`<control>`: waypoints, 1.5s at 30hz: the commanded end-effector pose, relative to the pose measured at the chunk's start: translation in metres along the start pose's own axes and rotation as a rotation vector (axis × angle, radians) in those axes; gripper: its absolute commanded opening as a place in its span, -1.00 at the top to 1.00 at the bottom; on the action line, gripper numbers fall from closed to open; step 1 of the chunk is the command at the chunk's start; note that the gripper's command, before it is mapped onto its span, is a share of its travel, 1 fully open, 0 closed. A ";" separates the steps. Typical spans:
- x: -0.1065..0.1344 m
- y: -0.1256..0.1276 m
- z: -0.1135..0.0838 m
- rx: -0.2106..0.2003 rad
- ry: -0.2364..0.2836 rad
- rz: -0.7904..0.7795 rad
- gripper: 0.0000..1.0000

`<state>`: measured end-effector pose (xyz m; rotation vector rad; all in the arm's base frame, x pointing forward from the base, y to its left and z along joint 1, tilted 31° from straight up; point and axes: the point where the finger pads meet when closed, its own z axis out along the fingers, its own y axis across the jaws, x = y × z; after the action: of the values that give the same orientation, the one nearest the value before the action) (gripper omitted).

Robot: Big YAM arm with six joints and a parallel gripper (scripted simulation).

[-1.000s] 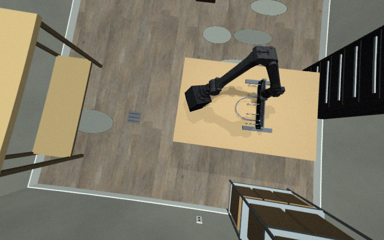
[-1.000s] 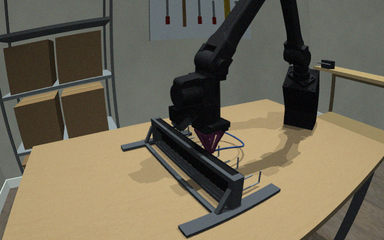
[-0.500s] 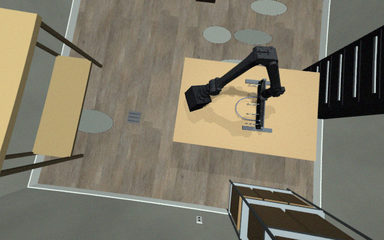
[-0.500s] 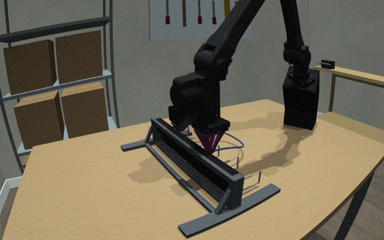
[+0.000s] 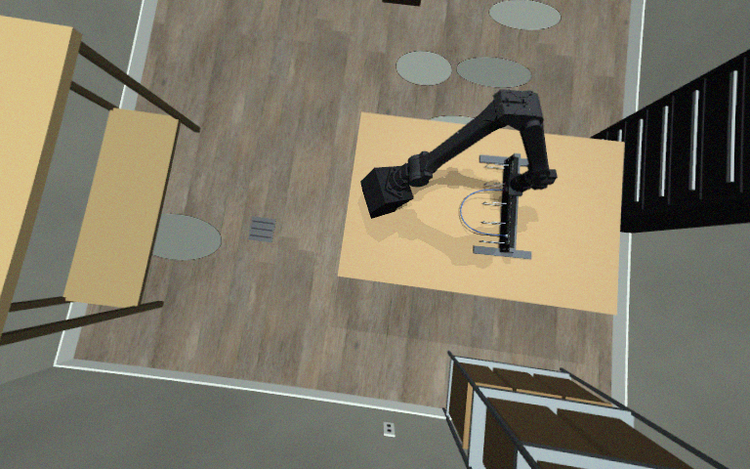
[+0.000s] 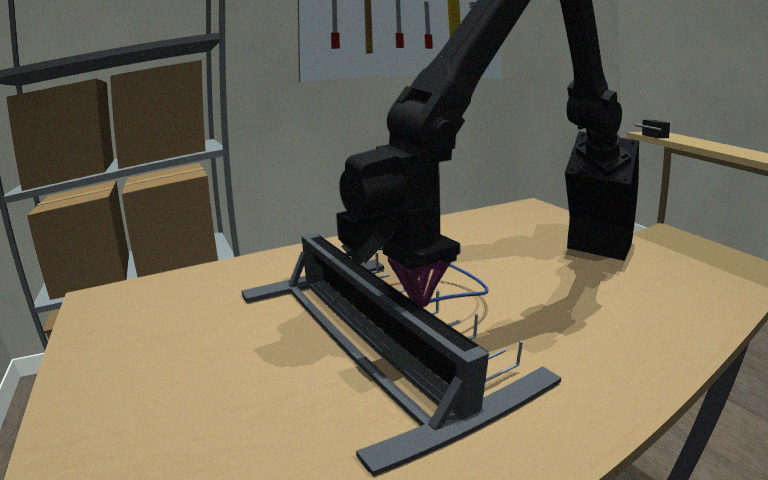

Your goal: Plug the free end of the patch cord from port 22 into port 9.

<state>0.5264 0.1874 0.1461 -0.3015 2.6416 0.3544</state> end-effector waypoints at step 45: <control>-0.043 -0.005 -0.014 0.006 -0.068 -0.002 1.00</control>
<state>0.5265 0.1872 0.1462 -0.3055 2.6586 0.3528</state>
